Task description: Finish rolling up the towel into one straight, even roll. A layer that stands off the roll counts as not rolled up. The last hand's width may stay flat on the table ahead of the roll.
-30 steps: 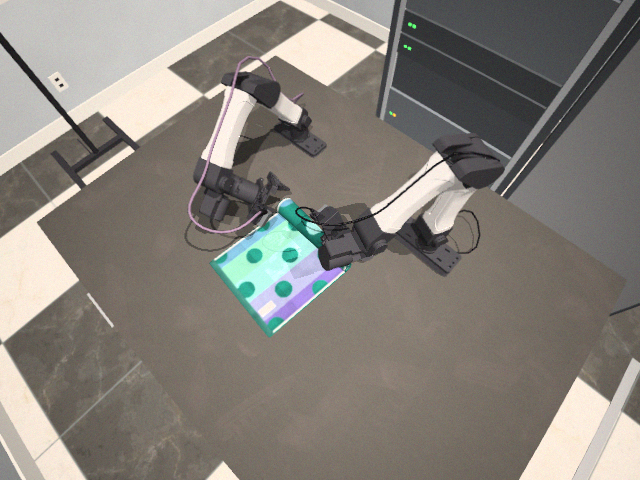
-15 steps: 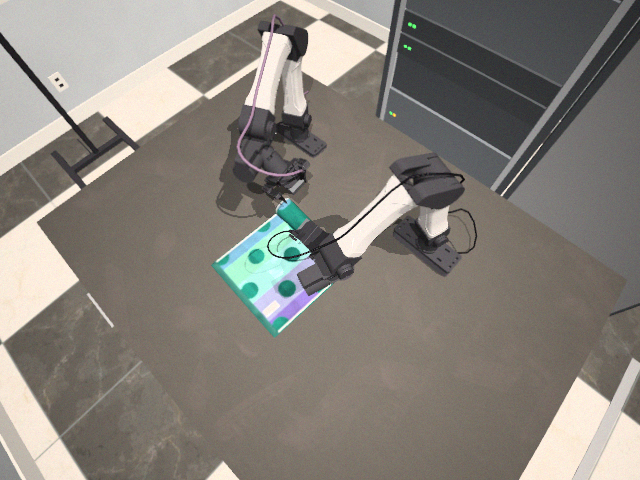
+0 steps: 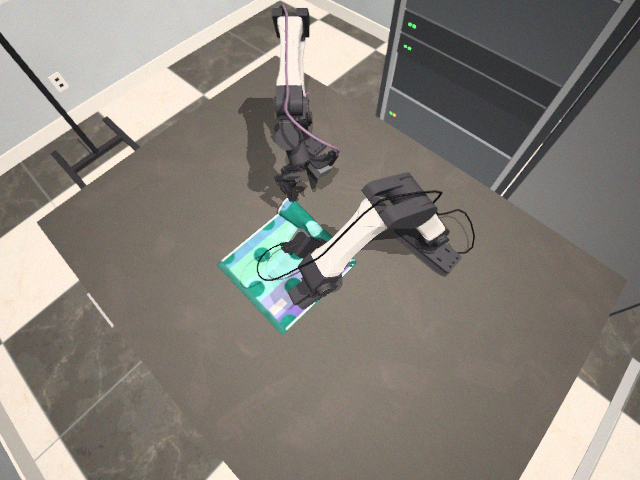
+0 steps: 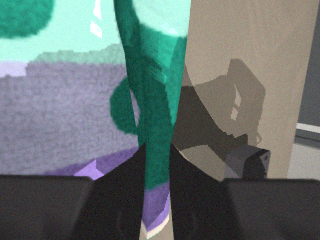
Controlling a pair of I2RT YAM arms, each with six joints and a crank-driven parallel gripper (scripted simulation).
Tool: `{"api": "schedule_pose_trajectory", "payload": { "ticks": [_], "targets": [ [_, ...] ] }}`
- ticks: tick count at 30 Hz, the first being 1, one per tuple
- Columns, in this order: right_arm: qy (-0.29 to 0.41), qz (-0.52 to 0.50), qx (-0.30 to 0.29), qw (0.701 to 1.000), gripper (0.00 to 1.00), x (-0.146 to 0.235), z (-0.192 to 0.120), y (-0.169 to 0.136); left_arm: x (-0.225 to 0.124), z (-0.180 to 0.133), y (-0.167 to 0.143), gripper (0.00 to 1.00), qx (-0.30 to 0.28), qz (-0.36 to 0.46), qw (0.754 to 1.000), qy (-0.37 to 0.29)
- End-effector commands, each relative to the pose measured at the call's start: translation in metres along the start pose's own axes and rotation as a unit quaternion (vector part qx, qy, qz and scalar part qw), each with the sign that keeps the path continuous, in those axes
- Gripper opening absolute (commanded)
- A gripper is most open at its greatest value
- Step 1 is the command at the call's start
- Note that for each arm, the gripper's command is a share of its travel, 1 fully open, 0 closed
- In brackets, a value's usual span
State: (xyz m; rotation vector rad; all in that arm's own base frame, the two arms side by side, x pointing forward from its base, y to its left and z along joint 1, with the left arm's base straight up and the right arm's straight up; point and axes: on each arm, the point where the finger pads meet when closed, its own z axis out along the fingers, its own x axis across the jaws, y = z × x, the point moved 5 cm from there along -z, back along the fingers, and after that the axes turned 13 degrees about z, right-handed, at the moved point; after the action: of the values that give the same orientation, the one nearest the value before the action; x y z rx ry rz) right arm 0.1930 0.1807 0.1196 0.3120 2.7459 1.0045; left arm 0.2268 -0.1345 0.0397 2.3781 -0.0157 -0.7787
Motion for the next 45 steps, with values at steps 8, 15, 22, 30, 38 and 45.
{"api": "schedule_pose_trajectory", "payload": {
  "ticks": [8,15,22,30,38,45],
  "targets": [
    [-0.035,-0.024,-0.014,0.999,0.98,-0.027,0.007,0.004,-0.001,0.009,-0.008,0.16,-0.004,-0.021,0.999,-0.036],
    [-0.028,-0.032,-0.015,0.999,0.98,-0.034,0.01,0.003,0.001,0.01,-0.01,0.16,-0.004,-0.021,0.999,-0.036],
    [-0.029,-0.031,-0.015,0.999,0.98,-0.027,0.031,-0.016,0.001,0.01,-0.01,0.16,-0.004,-0.021,0.999,-0.036],
    [-0.029,-0.03,-0.015,0.999,0.98,-0.021,0.05,-0.032,0.001,0.01,-0.01,0.16,-0.004,-0.021,0.999,-0.036],
    [-0.029,-0.03,-0.015,0.999,0.85,-0.02,0.057,-0.033,0.001,0.01,-0.01,0.16,-0.004,-0.021,0.999,-0.036],
    [-0.029,-0.03,-0.015,0.999,0.55,-0.02,0.057,-0.033,0.001,0.01,-0.01,0.16,-0.004,-0.021,0.999,-0.036]
  ]
}}
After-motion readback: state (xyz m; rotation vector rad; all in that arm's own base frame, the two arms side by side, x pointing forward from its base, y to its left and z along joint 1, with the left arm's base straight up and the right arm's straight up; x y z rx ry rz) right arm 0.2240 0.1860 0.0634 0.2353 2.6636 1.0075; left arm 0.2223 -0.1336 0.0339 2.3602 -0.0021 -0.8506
